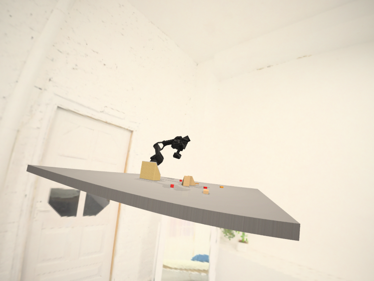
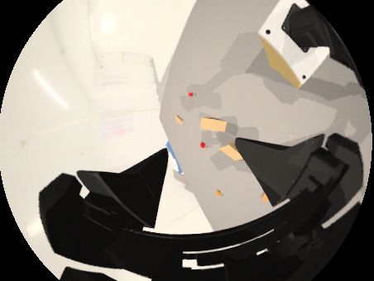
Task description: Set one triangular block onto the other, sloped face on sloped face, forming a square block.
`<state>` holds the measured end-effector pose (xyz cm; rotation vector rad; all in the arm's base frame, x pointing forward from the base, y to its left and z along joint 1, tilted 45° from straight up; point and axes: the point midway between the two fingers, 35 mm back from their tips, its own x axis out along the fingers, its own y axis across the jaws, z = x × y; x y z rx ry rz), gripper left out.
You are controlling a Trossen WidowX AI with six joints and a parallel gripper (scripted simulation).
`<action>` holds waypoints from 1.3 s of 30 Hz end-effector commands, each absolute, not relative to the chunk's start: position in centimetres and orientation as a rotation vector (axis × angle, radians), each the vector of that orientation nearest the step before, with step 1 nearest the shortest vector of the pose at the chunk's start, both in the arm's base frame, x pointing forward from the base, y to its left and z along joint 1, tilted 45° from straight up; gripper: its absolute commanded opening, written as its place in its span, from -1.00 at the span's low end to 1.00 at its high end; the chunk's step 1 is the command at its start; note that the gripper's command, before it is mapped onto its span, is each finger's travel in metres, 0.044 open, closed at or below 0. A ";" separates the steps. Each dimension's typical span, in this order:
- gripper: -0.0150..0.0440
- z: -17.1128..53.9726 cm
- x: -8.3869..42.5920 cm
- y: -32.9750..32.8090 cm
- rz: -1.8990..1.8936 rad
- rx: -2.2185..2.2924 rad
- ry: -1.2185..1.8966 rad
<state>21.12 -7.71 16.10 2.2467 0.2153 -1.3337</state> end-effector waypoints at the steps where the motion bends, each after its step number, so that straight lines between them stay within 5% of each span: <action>1: 0.95 16.1 21.2 -7.7 -1.331 2.235 0.231; 19: 1.00 10.9 24.5 -5.7 -0.429 1.162 1.376; 39: 1.00 8.4 27.7 -4.4 0.530 0.643 1.363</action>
